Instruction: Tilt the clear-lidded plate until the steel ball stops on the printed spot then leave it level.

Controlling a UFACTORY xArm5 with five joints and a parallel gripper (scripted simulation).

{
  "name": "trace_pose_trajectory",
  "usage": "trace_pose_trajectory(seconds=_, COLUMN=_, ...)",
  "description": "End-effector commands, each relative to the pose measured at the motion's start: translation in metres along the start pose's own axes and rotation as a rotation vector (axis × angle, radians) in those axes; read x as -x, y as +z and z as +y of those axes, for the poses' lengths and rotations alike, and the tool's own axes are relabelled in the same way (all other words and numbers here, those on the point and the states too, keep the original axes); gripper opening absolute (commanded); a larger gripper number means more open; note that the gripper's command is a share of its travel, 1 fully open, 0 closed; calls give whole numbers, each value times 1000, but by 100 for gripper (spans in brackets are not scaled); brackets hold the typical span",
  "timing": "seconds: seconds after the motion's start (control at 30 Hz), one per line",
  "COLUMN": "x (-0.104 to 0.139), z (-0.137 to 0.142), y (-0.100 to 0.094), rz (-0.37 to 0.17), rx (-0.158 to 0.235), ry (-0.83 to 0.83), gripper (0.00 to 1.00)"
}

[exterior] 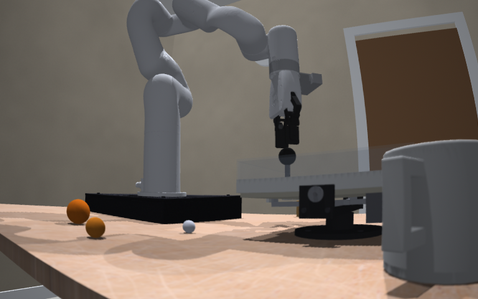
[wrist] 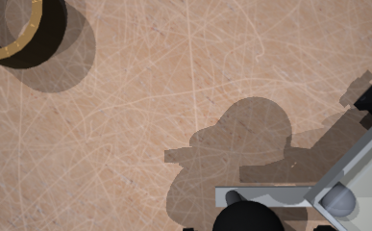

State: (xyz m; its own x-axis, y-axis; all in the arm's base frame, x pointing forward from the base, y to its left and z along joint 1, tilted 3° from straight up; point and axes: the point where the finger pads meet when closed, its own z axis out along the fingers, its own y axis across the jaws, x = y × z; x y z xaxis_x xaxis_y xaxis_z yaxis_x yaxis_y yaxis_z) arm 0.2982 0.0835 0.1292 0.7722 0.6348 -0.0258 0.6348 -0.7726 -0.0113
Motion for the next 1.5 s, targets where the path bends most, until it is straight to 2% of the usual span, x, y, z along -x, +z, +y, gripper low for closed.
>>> trace_pose_trajectory(seconds=0.0, x=-1, z=1, y=1, rz=3, rx=1, ry=0, gripper=62)
trace_pose_trajectory(seconds=1.47, x=-1, z=1, y=6, rz=3, rx=1, ry=0, gripper=62)
